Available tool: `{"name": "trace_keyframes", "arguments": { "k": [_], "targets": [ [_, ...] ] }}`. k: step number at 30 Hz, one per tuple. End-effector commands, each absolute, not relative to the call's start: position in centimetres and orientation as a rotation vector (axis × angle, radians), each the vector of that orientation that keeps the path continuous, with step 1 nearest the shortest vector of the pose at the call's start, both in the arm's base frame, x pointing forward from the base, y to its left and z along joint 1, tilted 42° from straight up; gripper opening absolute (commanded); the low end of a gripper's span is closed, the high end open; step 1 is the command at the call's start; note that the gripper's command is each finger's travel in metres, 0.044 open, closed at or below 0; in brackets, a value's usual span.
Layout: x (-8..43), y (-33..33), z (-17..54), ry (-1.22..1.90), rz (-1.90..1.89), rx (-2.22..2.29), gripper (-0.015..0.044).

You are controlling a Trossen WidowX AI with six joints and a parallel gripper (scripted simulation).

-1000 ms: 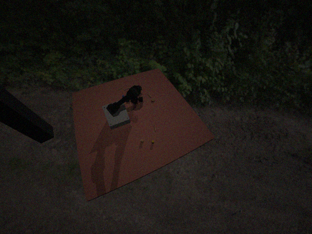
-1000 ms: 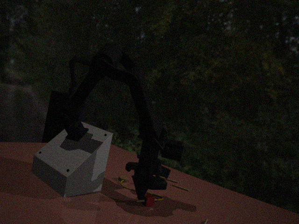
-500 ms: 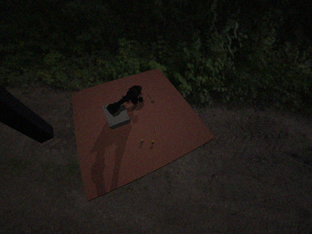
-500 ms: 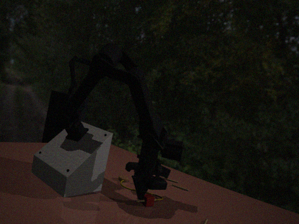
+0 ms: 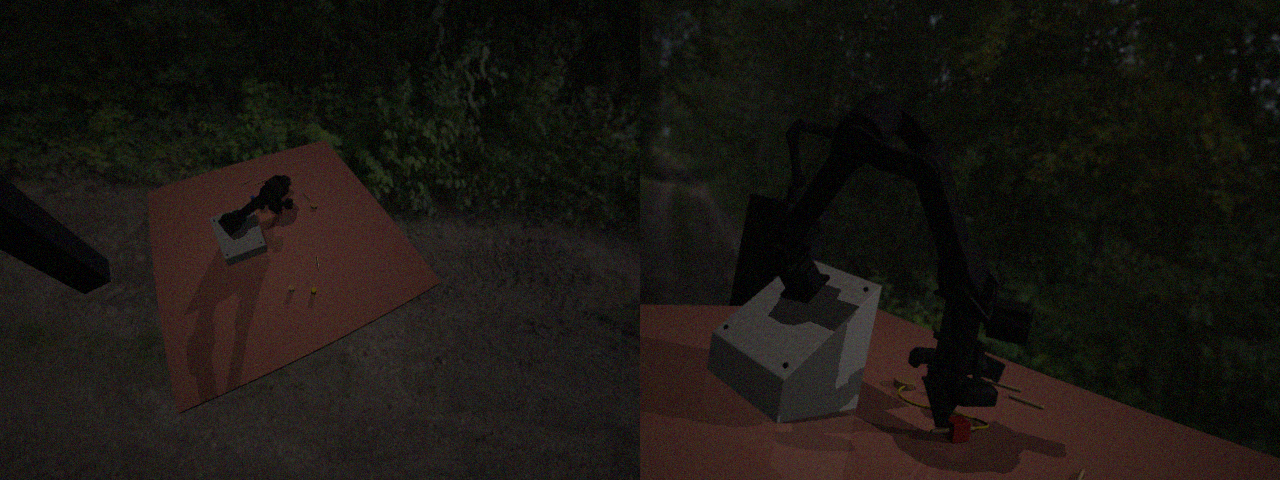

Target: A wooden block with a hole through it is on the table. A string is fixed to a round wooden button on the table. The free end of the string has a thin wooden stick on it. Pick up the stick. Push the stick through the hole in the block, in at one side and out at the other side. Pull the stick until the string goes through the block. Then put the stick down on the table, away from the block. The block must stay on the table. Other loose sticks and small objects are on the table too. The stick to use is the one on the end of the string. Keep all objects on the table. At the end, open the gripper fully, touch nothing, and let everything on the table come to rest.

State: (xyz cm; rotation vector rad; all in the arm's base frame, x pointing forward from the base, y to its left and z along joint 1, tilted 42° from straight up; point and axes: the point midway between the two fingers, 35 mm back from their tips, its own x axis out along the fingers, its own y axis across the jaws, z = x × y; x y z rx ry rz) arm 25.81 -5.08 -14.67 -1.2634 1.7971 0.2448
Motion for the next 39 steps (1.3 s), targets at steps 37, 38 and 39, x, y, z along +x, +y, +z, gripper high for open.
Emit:
{"name": "trace_keyframes", "arguments": {
  "k": [37, 38, 39],
  "targets": [
    [27.3, -2.5, -9.8, 1.820, 0.280, -1.279, 0.0123],
    [27.3, -2.6, -9.9, 1.820, 0.281, -1.279, 0.0123],
    [27.3, -2.7, -10.0, 1.820, 0.281, -1.279, 0.0123]
  ]
}}
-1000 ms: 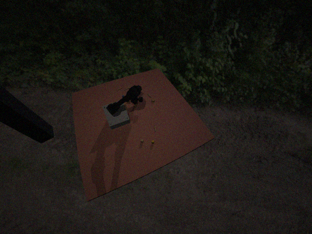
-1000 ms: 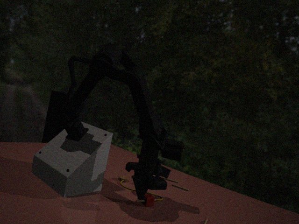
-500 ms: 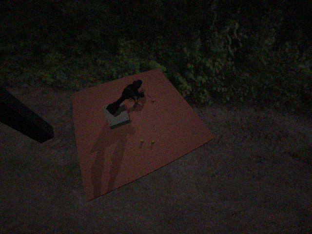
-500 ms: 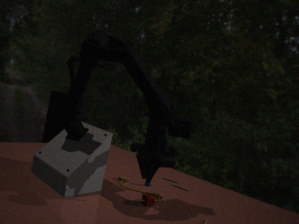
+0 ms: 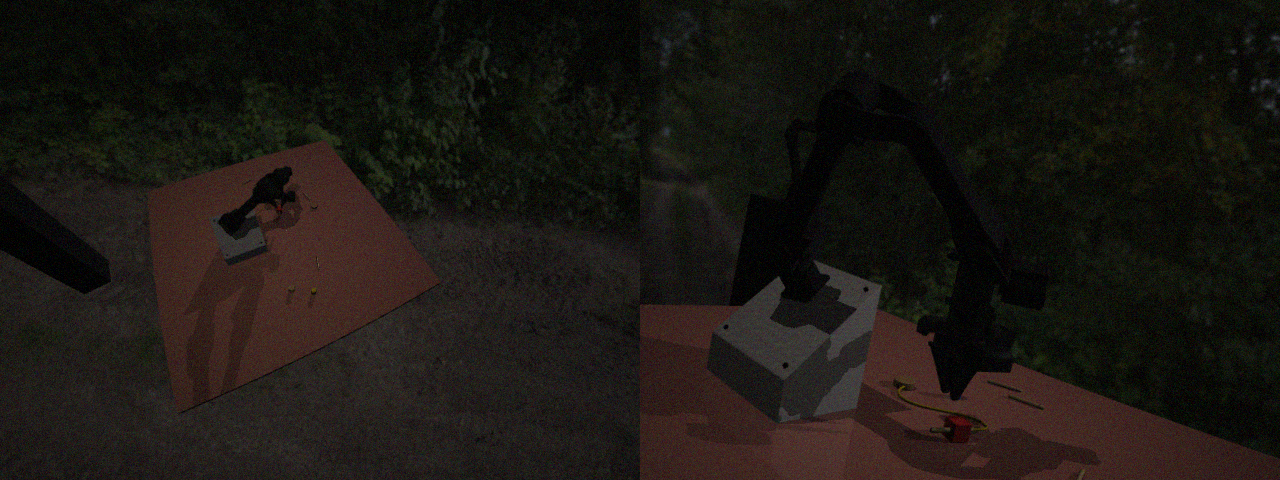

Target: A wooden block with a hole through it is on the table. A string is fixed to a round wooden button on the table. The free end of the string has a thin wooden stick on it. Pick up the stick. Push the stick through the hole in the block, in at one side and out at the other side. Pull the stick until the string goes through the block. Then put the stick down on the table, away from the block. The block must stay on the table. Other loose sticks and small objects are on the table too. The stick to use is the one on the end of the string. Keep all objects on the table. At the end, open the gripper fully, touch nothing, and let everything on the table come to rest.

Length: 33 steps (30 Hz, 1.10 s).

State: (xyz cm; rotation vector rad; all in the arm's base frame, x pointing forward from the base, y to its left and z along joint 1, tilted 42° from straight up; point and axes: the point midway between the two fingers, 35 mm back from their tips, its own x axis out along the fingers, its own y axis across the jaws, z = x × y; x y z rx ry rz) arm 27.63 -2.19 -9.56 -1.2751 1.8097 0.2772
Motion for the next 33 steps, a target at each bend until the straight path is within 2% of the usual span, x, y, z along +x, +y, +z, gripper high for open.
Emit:
{"name": "trace_keyframes", "arguments": {
  "k": [1, 33],
  "targets": [
    [27.3, -2.8, -10.1, 1.820, 0.281, -1.279, 0.0123],
    [26.6, -6.4, -14.0, 1.823, 0.277, -1.283, 0.0123]
  ]
}}
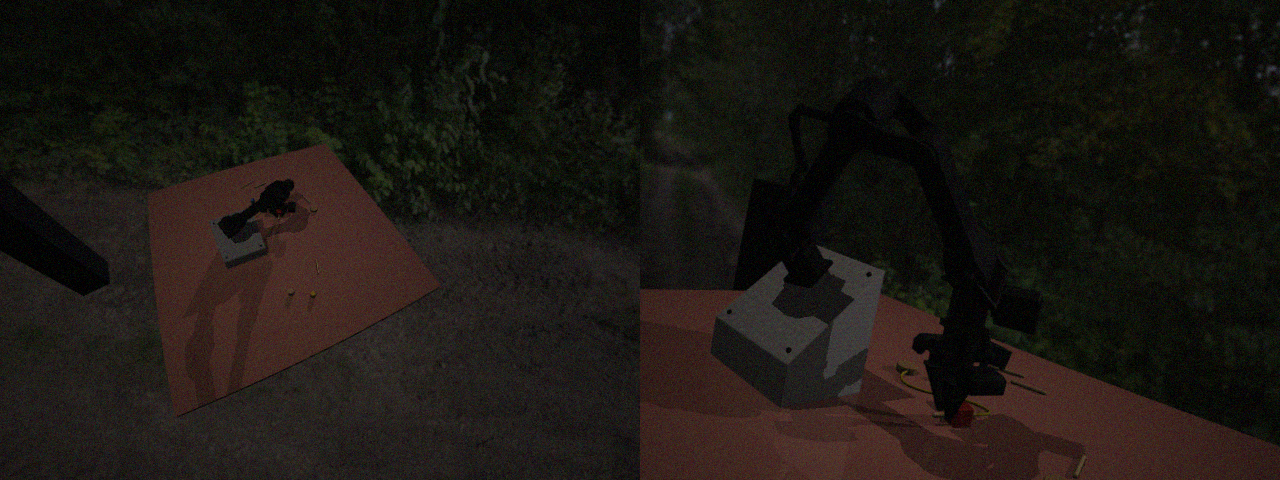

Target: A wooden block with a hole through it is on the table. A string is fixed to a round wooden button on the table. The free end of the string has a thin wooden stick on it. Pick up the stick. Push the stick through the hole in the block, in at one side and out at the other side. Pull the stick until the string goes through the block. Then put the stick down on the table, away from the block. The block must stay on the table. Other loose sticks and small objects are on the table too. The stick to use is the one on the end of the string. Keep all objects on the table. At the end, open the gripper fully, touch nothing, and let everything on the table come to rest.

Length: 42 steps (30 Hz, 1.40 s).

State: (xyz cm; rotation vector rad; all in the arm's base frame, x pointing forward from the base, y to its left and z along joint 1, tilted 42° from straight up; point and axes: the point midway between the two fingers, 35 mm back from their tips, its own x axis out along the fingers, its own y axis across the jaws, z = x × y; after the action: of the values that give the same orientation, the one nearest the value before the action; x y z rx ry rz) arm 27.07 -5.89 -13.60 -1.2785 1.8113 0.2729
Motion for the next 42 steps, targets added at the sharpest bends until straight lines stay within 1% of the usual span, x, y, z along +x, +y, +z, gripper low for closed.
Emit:
{"name": "trace_keyframes", "arguments": {
  "k": [1, 11, 15, 16, 42],
  "targets": [
    [26.55, -6.48, -14.12, 1.824, 0.277, -1.283, 0.0123],
    [26.45, -6.75, -14.39, 1.824, 0.276, -1.283, 0.0123],
    [26.60, -6.65, -14.36, 1.820, 0.274, -1.278, 0.0018],
    [26.60, -6.65, -14.36, 1.820, 0.274, -1.278, 0.0000],
    [26.21, -6.93, -14.03, 1.818, 0.286, -1.291, 0.0000]
  ]
}}
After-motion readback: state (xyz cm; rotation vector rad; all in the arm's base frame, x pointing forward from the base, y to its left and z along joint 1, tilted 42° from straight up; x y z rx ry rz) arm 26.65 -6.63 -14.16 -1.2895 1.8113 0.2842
